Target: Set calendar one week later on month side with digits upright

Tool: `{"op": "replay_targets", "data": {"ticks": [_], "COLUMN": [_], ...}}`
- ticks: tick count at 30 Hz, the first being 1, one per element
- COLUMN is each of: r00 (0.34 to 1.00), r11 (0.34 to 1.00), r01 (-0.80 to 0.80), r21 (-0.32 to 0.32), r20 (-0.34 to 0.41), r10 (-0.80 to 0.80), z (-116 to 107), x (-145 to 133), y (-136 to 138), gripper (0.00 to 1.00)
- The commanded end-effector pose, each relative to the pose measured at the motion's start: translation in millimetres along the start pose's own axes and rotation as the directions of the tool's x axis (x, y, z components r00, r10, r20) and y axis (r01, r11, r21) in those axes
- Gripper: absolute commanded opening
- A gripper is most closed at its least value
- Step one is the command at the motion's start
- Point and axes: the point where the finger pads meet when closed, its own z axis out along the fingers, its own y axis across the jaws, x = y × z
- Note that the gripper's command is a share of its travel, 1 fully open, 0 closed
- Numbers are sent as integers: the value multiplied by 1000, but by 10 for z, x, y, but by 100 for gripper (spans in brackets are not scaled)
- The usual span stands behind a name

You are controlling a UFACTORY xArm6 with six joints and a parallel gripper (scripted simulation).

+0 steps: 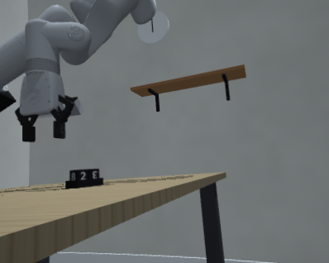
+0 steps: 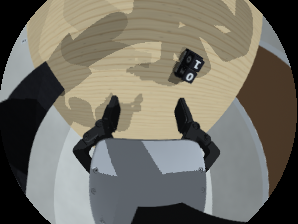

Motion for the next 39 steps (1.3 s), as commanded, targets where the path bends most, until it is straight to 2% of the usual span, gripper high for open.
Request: {"op": "replay_targets", "data": {"ticks": [1, 7, 14, 20, 28, 35, 39], "r00": [990, 927, 866, 862, 861, 861, 861], "r11": [990, 926, 866, 862, 860, 860, 860], "r01": [-142, -376, -499, -507, -509, -509, -509], "r21": [-1, -14, -24, -24, -22, -22, -22], "r20": [-4, 2, 3, 3, 3, 3, 3], "r10": [142, 376, 500, 507, 509, 509, 509], "z": [12, 23, 26, 44, 214, 522, 614], "x": [-30, -77, -103, -106, -116, -134, -139], "y": [-88, -229, -305, -308, -305, -299, -298], "gripper": [100, 100, 100, 100, 100, 100, 100]}}
